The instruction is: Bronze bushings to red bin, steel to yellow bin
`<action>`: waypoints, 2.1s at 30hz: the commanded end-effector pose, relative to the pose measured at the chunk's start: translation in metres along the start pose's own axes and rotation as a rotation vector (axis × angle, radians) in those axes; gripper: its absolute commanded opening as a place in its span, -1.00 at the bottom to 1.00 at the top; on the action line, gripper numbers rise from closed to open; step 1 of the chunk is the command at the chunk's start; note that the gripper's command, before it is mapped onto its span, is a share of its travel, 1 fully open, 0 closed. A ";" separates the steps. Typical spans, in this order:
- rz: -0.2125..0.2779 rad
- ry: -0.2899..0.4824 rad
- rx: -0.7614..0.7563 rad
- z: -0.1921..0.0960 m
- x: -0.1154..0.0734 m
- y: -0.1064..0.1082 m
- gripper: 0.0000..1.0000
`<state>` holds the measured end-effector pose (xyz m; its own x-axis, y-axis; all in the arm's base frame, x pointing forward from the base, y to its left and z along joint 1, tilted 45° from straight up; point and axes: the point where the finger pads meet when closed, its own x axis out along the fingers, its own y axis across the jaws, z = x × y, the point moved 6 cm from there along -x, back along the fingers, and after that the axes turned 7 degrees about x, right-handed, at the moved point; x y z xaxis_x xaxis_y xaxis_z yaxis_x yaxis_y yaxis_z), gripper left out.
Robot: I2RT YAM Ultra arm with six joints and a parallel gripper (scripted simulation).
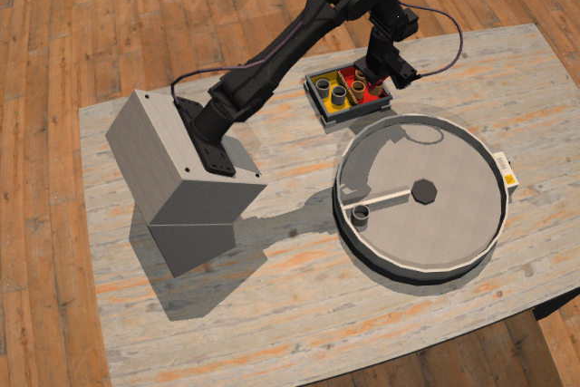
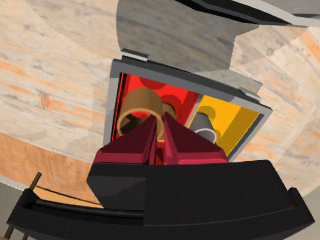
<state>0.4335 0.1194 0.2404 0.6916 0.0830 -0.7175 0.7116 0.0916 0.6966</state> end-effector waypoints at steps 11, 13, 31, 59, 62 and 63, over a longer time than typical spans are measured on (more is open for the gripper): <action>0.052 0.005 0.006 0.002 -0.015 0.012 -1.00; 0.052 0.005 0.006 0.002 -0.015 0.012 -1.00; 0.052 0.005 0.006 0.002 -0.015 0.012 -1.00; 0.062 0.007 0.004 -0.005 -0.019 0.016 -1.00; 0.062 0.007 0.004 -0.005 -0.019 0.016 -1.00; 0.062 0.007 0.004 -0.005 -0.019 0.016 -1.00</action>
<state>0.4352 0.1200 0.2422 0.7009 0.0860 -0.7081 0.7026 0.0881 0.7061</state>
